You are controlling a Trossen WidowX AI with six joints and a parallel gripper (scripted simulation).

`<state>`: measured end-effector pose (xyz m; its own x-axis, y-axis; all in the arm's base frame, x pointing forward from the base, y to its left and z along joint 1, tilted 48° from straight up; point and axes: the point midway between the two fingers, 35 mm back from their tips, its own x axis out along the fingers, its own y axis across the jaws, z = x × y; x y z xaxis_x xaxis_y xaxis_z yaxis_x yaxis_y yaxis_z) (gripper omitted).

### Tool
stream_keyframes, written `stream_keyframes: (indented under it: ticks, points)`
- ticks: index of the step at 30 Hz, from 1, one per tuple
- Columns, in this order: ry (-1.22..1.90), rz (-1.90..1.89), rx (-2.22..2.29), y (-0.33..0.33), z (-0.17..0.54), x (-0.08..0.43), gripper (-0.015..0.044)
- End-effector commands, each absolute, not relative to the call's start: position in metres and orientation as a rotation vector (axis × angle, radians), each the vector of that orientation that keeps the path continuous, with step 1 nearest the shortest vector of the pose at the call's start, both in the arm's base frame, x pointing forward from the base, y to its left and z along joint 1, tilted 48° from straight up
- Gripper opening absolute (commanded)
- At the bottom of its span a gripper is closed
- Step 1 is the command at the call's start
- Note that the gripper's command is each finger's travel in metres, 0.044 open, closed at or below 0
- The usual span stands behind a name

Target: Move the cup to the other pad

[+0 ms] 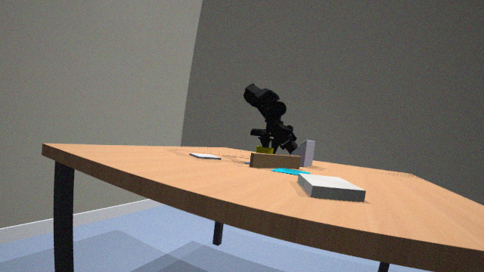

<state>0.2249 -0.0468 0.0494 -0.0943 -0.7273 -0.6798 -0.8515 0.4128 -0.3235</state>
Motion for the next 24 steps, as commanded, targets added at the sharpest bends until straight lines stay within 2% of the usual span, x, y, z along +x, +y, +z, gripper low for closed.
stream_keyframes:
  ticks: [1, 10, 11, 24]
  points:
    - [1.866, 0.197, -1.358, -0.0500, 0.0472, 0.2216, 0.0166]
    - [1.866, 0.197, -1.358, -0.0500, 0.0472, 0.2216, 0.0166]
    - [1.860, 0.193, -1.353, -0.0484, 0.0481, 0.2235, 0.0140]
    - [1.860, 0.193, -1.353, -0.0484, 0.0481, 0.2235, 0.0054]
